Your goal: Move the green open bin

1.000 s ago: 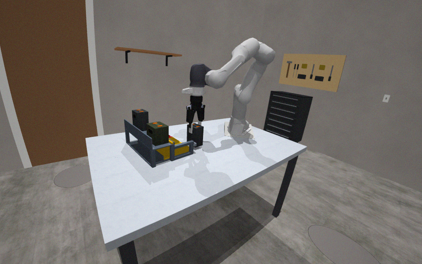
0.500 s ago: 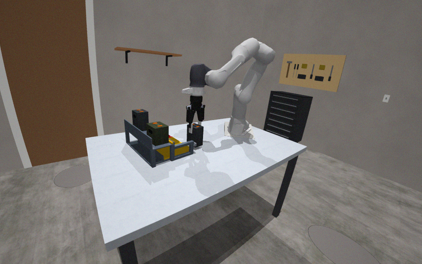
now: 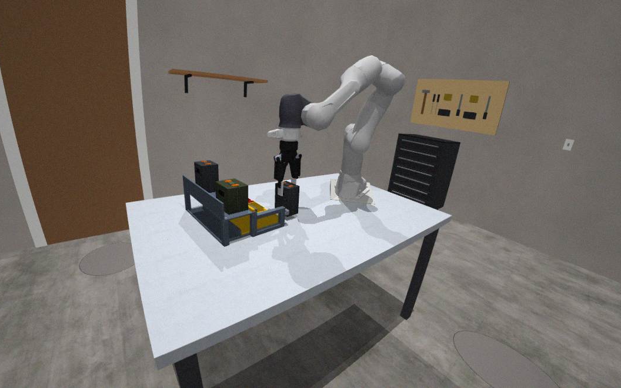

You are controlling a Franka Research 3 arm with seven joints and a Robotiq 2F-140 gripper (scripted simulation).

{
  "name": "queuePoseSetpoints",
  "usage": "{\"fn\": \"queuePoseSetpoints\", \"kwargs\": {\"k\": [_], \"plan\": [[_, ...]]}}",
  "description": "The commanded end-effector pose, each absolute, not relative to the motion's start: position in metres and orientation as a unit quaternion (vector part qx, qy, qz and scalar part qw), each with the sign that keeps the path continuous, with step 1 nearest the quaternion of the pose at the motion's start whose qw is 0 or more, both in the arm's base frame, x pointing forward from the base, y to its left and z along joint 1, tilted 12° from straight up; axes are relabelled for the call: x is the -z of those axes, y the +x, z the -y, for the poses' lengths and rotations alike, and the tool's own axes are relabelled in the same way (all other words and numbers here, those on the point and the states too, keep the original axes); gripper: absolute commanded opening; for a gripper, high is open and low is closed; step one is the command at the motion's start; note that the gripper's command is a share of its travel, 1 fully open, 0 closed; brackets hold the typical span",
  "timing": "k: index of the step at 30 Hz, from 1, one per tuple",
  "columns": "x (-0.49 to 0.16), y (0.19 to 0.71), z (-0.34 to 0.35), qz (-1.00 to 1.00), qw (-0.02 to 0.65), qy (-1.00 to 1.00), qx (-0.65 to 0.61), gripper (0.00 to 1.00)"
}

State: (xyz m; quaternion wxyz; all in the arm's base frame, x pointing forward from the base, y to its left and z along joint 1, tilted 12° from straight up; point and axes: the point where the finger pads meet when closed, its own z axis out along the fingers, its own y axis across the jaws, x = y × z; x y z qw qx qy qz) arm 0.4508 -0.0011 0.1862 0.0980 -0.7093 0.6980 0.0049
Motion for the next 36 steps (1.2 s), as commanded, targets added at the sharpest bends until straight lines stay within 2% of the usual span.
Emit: {"fn": "queuePoseSetpoints", "kwargs": {"k": [1, 36], "plan": [[-0.1928, 0.4568, 0.0059, -0.696, 0.101, -0.710, 0.006, 0.00], [-0.1932, 0.4568, 0.0062, -0.696, 0.101, -0.710, 0.006, 0.00]]}}
